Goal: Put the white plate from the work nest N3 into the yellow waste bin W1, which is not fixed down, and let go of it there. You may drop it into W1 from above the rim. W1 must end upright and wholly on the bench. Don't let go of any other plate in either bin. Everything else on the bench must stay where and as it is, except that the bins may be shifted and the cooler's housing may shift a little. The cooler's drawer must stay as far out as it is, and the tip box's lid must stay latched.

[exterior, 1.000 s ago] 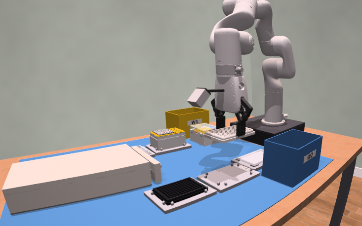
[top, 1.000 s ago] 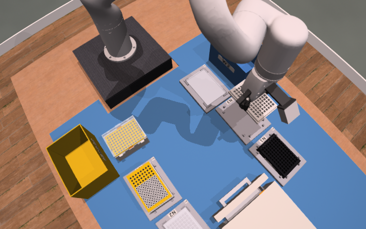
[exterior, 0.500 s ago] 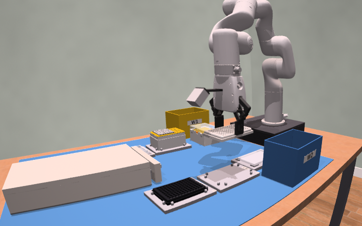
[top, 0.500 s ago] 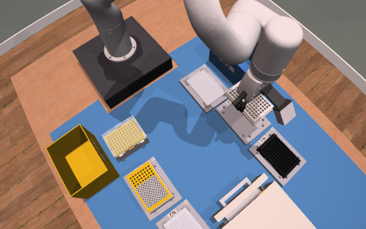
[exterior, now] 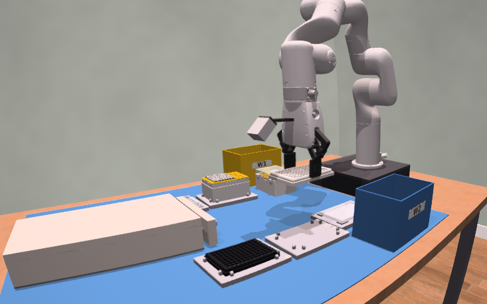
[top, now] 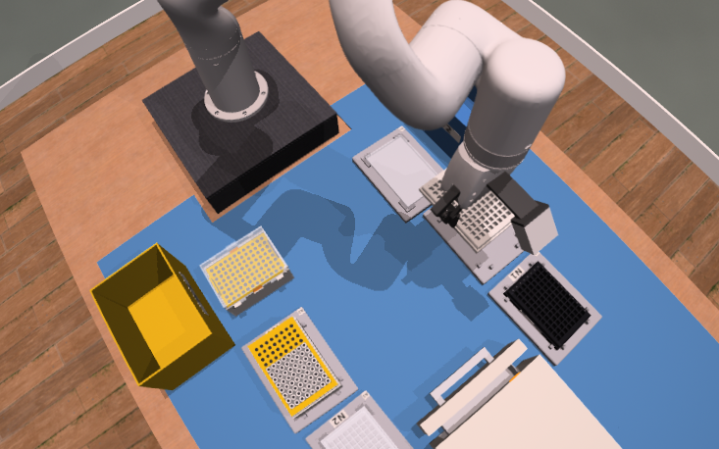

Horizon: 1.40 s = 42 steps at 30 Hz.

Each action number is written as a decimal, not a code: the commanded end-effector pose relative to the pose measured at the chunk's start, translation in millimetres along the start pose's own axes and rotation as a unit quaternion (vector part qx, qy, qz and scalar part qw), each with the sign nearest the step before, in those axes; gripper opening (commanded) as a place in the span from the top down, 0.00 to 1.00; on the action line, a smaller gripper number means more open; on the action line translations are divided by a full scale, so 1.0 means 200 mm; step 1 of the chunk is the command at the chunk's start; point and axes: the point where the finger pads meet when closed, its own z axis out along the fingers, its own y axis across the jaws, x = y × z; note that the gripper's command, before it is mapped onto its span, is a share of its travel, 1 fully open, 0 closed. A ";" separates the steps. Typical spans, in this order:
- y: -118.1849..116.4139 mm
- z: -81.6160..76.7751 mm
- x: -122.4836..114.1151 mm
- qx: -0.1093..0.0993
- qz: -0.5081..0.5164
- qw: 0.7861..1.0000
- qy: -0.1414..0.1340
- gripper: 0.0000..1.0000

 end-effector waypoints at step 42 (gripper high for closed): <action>0.52 -0.01 -0.18 0.000 0.000 1.000 0.002 1.00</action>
